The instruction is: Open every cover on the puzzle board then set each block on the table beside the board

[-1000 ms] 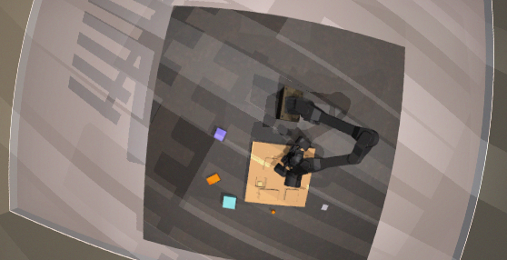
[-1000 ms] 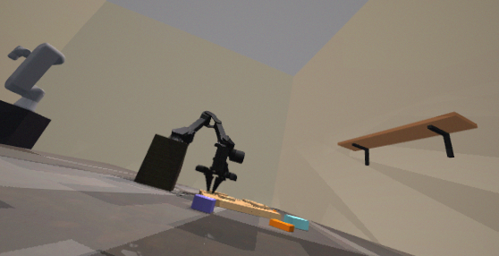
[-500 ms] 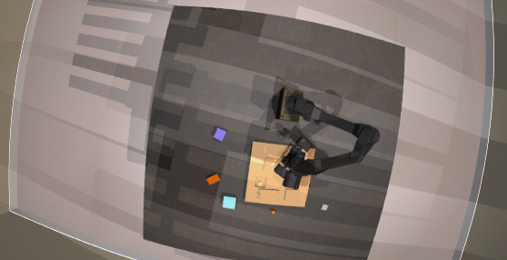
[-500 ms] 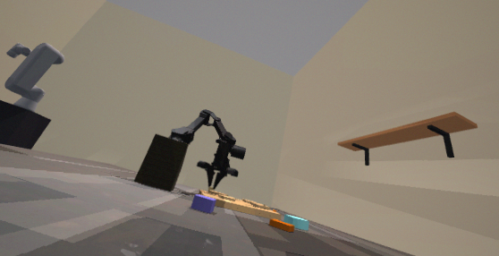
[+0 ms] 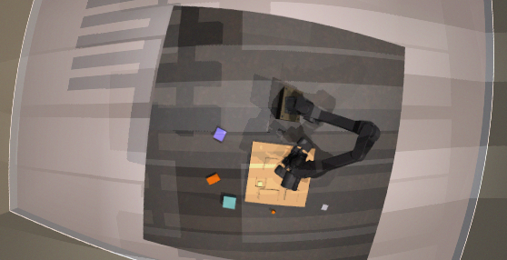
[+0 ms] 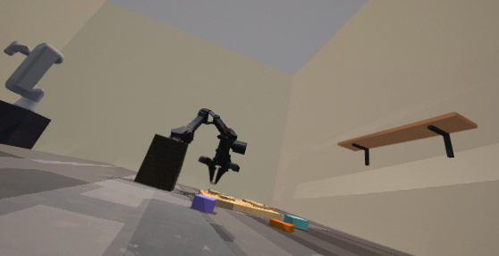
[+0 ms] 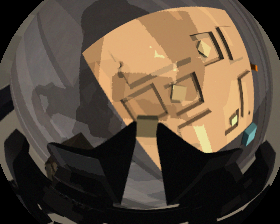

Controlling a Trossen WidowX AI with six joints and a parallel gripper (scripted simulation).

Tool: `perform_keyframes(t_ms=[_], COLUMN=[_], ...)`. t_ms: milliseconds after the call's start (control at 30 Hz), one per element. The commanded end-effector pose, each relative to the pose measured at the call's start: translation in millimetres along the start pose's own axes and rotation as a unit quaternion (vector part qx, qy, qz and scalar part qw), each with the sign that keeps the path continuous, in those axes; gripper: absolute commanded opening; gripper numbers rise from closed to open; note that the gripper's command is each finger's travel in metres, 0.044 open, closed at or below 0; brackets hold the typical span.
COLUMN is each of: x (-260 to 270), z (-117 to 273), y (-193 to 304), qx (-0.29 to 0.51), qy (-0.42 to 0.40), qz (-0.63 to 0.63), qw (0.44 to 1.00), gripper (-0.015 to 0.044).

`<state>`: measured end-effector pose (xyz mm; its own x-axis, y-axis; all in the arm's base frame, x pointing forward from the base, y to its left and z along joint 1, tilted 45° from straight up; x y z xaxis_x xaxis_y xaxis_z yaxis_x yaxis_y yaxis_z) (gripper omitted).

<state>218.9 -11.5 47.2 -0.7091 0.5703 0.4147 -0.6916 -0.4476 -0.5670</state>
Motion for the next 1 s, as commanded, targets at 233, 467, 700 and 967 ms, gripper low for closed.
perform_keyframes(t_ms=[233,467,700,967], x=[-1.2,0.0,0.2,3.2], z=[28.2,41.7,42.5,43.1], y=[-0.9,-1.2,-20.1,-44.8], qx=[0.002,0.001,0.007,0.012], qy=[0.004,0.003,0.006,0.010], qz=[0.004,0.004,0.004,0.004], qw=[1.000,1.000,1.000,1.000], gripper=[0.0080,0.0080,0.0080,0.0080])
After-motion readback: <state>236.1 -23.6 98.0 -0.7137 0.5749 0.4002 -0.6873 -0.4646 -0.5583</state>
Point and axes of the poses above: the point midway between the two fingers, 35 mm back from their tips, its own z axis back along the fingers, its own x axis across the jaws, y = z × x, the point moved 6 cm from there along z, back along the fingers, and after that the axes turned 7 degrees about -z, right-handed, at the moved point
